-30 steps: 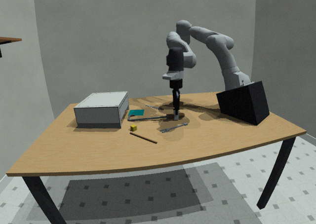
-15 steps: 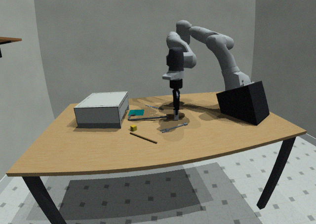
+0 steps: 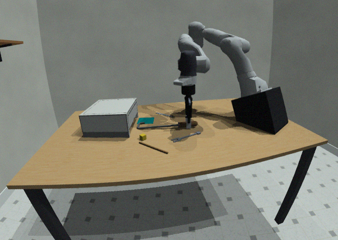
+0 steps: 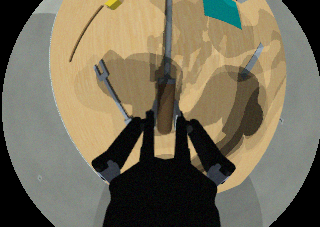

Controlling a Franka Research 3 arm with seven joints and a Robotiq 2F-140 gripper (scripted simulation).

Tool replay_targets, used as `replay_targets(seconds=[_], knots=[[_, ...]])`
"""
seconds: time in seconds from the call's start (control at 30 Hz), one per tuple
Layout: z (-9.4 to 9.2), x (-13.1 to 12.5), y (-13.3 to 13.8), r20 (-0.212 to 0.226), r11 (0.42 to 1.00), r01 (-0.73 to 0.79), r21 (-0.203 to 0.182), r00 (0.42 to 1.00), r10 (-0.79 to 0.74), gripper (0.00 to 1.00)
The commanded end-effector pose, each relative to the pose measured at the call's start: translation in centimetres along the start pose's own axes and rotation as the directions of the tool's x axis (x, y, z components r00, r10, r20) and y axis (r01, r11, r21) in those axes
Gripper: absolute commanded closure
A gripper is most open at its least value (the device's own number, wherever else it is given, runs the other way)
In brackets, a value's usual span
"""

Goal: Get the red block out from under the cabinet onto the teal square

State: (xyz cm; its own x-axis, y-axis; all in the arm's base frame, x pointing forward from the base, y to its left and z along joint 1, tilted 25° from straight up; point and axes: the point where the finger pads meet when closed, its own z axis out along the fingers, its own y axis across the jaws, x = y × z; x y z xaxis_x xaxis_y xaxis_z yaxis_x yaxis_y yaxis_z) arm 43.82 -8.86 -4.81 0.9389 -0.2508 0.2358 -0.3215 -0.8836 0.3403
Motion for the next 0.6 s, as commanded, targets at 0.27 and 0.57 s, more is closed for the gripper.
replay_targets(seconds=[0.27, 0.57], knots=[[-0.02, 0.15, -0.02, -0.004, 1.000, -0.003, -0.001, 1.000, 0.003, 1.00], [-0.02, 0.15, -0.02, -0.004, 1.000, -0.003, -0.001, 1.000, 0.003, 1.00]])
